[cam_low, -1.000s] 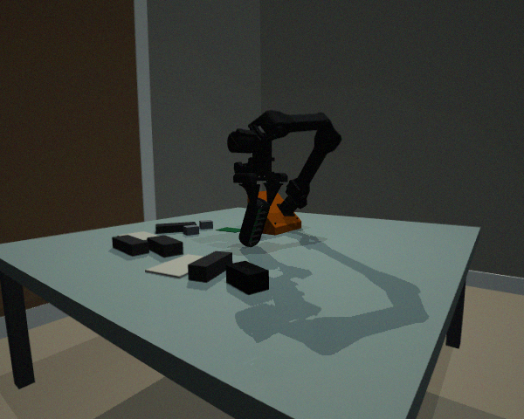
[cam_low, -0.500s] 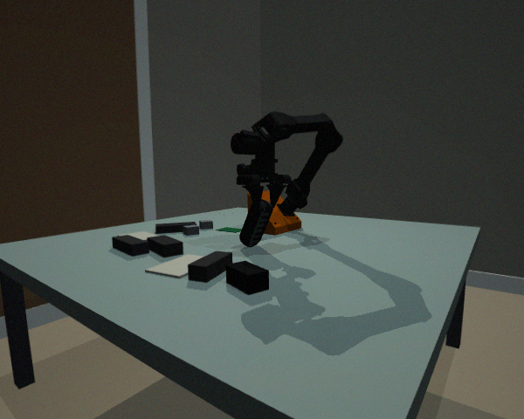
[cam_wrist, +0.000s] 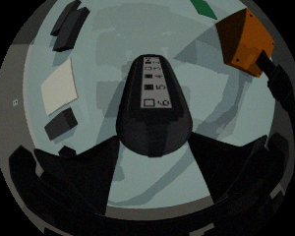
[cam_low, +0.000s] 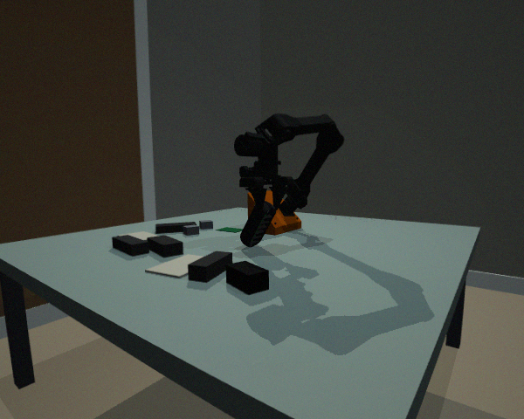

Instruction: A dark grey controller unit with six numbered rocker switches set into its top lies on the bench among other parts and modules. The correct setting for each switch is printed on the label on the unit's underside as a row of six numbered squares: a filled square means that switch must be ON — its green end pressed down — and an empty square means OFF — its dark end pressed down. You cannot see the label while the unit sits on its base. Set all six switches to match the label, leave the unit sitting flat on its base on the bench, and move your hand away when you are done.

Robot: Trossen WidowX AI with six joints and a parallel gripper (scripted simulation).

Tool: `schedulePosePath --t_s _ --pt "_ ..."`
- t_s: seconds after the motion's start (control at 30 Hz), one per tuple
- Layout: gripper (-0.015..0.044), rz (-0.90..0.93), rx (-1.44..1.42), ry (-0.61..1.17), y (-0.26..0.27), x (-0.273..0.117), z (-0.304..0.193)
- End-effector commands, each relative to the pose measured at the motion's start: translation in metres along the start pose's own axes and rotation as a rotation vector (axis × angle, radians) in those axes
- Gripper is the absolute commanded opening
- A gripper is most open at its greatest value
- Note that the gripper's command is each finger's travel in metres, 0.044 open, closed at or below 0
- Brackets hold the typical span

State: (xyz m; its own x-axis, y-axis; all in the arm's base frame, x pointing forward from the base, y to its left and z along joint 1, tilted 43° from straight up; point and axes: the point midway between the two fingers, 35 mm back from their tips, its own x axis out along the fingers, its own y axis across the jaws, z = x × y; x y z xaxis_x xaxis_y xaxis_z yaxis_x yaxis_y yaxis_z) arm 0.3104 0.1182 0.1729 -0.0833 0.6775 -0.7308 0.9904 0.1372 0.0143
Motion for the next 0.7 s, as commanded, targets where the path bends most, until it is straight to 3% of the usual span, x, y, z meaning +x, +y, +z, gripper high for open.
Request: schedulePosePath --t_s 0.0,0.67 --pt "0.0338 -0.014 0.005 -0.004 -0.002 0.007 -0.002" --pt "0.0338 -0.013 0.004 -0.003 -0.002 0.016 -0.015"
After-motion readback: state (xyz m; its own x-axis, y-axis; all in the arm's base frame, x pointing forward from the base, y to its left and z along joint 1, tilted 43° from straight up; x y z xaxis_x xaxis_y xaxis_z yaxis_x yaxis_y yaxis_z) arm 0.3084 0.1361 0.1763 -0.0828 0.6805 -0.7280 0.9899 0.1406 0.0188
